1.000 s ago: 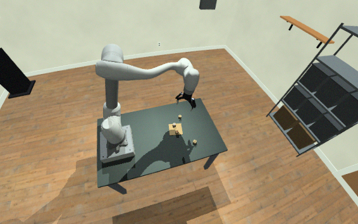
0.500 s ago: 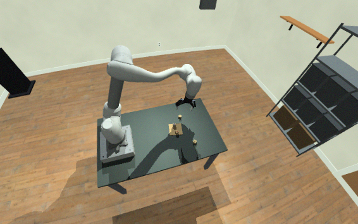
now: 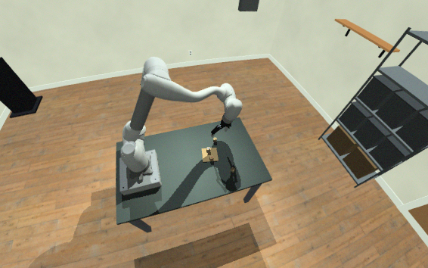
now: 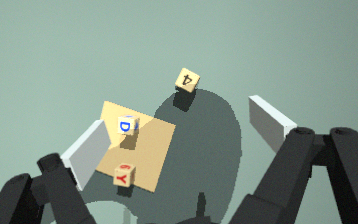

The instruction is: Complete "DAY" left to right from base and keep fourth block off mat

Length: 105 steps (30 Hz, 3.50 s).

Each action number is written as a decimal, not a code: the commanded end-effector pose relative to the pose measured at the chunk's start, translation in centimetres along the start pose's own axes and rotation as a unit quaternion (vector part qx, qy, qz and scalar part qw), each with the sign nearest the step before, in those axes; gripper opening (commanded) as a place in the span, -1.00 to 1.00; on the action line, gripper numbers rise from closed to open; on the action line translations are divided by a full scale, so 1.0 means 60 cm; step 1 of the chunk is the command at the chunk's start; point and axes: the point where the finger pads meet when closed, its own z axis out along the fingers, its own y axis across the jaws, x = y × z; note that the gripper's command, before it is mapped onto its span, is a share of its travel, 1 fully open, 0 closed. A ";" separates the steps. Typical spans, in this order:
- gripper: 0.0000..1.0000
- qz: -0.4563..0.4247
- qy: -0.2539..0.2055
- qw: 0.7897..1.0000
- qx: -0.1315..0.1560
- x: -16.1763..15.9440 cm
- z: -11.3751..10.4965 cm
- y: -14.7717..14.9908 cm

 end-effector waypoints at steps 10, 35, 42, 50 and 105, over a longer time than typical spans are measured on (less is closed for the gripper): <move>1.00 -0.187 0.032 0.982 0.012 0.022 0.107 0.017; 1.00 -0.250 0.041 0.967 0.014 0.027 0.143 0.022; 1.00 -0.250 0.041 0.967 0.014 0.027 0.143 0.022; 1.00 -0.250 0.041 0.967 0.014 0.027 0.143 0.022; 1.00 -0.250 0.041 0.967 0.014 0.027 0.143 0.022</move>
